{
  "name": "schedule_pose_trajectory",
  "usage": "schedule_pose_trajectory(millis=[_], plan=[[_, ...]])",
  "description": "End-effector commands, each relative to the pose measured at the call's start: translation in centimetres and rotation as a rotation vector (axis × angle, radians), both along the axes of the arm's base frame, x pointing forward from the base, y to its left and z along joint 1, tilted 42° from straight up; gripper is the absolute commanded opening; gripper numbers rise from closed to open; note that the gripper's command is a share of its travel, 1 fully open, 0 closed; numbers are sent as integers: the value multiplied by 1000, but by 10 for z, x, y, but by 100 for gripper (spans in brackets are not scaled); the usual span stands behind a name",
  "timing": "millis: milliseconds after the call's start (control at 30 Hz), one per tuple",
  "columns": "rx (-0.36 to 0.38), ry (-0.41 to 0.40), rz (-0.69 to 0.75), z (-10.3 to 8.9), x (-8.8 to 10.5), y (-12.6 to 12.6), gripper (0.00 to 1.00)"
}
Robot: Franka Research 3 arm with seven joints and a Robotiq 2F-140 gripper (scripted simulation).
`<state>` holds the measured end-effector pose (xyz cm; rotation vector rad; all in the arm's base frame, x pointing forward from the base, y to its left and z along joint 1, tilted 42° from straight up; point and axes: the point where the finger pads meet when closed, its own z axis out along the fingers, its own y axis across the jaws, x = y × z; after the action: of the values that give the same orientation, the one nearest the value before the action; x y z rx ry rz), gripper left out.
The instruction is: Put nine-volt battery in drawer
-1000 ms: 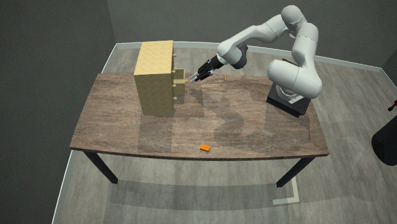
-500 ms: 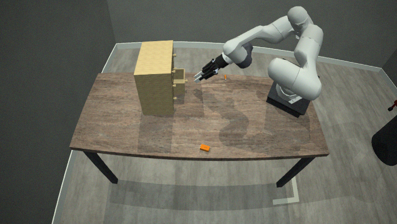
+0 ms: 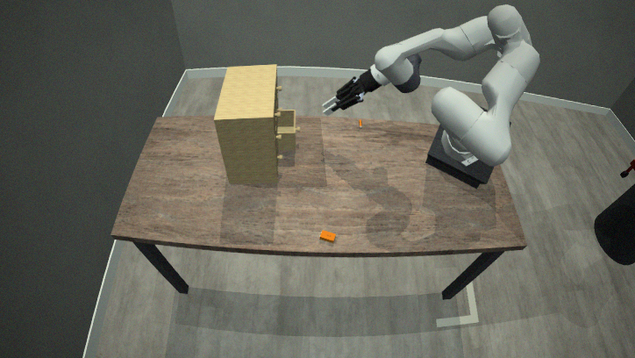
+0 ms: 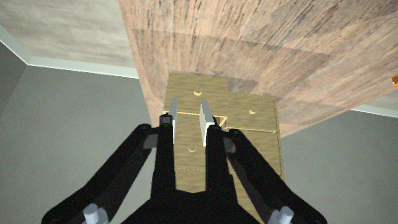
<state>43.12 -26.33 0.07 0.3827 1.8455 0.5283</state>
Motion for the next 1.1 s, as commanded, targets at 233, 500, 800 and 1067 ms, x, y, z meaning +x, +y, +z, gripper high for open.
schedule_pose_trajectory(millis=[233,500,800,1067], plan=[[25,-4,36,9,-2,11,28],[24,71,84,13,-17,8,28],[22,188,160,19,-41,3,28],[19,360,270,28,-76,-5,28]])
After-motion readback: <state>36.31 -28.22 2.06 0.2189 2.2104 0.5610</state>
